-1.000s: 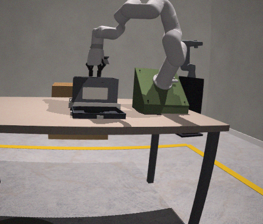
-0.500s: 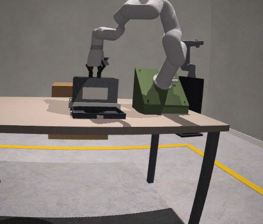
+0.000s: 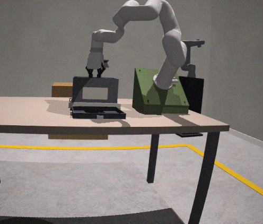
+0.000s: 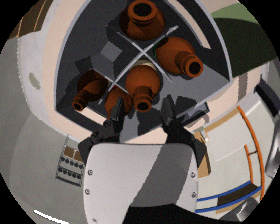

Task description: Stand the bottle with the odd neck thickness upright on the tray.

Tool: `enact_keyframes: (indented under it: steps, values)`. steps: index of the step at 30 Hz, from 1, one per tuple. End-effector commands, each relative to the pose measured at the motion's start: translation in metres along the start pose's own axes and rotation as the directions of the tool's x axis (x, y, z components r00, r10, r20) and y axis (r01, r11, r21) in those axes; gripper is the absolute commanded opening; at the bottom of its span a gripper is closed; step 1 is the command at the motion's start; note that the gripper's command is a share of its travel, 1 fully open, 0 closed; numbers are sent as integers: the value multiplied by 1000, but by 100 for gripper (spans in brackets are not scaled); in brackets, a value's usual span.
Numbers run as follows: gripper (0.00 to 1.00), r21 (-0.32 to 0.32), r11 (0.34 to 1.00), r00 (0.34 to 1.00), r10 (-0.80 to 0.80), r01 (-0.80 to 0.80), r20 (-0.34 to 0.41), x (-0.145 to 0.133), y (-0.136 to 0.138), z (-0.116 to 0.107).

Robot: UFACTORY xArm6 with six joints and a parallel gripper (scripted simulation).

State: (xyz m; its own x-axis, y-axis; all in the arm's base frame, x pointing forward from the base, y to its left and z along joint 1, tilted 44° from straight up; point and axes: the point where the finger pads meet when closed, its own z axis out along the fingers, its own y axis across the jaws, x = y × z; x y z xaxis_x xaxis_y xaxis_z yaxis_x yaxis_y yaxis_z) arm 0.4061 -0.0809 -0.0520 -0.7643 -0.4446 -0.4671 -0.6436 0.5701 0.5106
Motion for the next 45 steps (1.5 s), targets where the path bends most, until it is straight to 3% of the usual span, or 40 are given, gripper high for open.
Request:
enact_keyframes:
  steps: [1,39,40,45]
  values:
    - [65,3,1000,1000,-1,1,1,-1,-1,3]
    - [65,3,1000,1000,-1,1,1,-1,-1,16]
    - [0,3,1000,1000,-1,1,1,-1,-1,16]
    - [0,3,1000,1000,-1,1,1,-1,-1,16]
